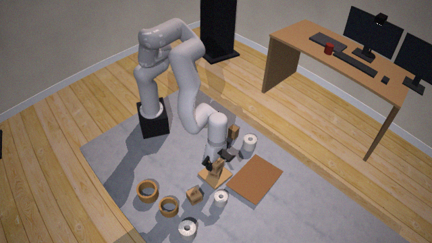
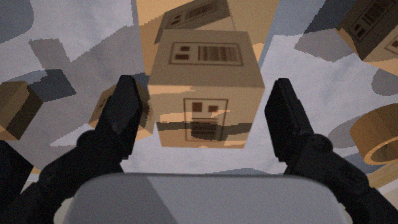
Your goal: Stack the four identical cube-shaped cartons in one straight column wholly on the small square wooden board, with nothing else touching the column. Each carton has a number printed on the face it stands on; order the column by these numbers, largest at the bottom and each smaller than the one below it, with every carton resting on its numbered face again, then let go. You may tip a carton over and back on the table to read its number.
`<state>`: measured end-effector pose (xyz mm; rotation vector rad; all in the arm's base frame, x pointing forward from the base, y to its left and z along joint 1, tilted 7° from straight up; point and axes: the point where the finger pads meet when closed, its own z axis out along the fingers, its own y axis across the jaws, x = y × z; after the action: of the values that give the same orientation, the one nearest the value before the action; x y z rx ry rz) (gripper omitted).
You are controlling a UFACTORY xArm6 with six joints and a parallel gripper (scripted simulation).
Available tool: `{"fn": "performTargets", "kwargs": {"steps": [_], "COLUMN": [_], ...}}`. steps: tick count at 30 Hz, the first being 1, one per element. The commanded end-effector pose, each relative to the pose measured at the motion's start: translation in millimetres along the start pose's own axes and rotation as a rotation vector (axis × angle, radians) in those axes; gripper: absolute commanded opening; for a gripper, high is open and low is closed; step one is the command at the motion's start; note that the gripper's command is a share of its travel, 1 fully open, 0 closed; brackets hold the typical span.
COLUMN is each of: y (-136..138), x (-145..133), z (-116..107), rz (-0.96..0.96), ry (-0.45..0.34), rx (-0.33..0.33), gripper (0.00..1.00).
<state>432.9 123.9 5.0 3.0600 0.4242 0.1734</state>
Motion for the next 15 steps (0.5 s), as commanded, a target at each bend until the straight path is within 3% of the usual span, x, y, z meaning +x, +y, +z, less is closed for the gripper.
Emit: {"fn": "performTargets", "kwargs": {"steps": [1, 9, 12, 14, 15], "y": [0.0, 0.0, -0.6, -0.6, -0.7], "x": [1.6, 1.6, 1.1, 1.1, 0.9], "z": [-1.2, -1.9, -25.1, -25.1, -38.0], "rz": [0.0, 0.0, 0.0, 0.0, 0.0], "ry": [0.004, 0.004, 0.004, 0.004, 0.004], "rx": [0.0, 0.0, 0.001, 0.001, 0.001], "gripper": [1.0, 1.0, 1.0, 1.0, 1.0]}}
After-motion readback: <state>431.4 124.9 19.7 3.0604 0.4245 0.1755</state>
